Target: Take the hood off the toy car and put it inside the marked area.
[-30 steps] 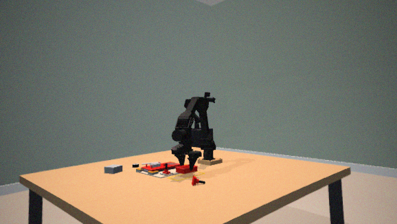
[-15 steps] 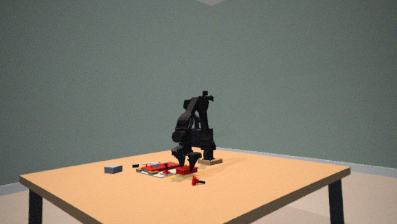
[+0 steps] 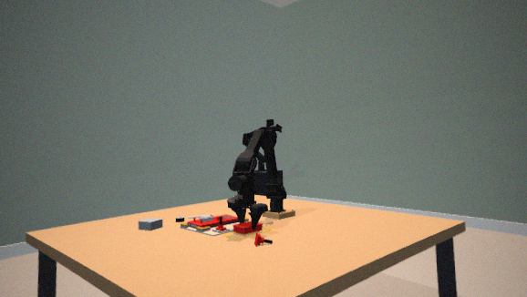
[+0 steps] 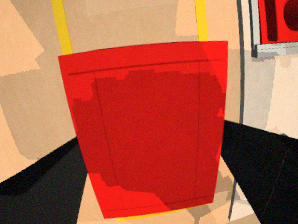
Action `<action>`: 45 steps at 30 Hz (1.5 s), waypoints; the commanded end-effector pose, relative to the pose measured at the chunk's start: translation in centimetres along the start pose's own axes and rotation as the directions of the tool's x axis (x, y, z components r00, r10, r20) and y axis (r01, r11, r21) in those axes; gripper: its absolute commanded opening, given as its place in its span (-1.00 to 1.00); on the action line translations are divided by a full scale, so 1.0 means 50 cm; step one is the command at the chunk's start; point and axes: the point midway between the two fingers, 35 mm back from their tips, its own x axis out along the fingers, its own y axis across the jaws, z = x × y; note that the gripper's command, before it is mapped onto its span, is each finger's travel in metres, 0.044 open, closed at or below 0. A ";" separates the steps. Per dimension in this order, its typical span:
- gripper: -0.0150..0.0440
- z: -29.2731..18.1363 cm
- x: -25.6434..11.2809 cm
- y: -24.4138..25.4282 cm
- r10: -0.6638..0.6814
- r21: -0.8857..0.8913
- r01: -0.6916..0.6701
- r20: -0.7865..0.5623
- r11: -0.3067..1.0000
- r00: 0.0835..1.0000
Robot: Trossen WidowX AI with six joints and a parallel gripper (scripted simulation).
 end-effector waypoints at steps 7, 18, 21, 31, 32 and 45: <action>-0.49 -0.001 0.012 -0.001 -0.002 0.005 0.002 -0.002 1.000 1.000; -0.05 0.000 0.013 0.000 0.000 0.000 0.000 0.000 1.000 1.000; 0.22 0.000 0.013 0.000 0.000 0.000 0.000 0.000 1.000 1.000; 1.00 0.001 -0.002 0.001 0.000 0.000 0.000 0.000 1.000 1.000; 1.00 0.003 -0.017 0.001 0.000 0.000 0.000 -0.001 1.000 1.000; 1.00 0.001 -0.136 -0.001 0.002 0.000 -0.002 -0.003 1.000 1.000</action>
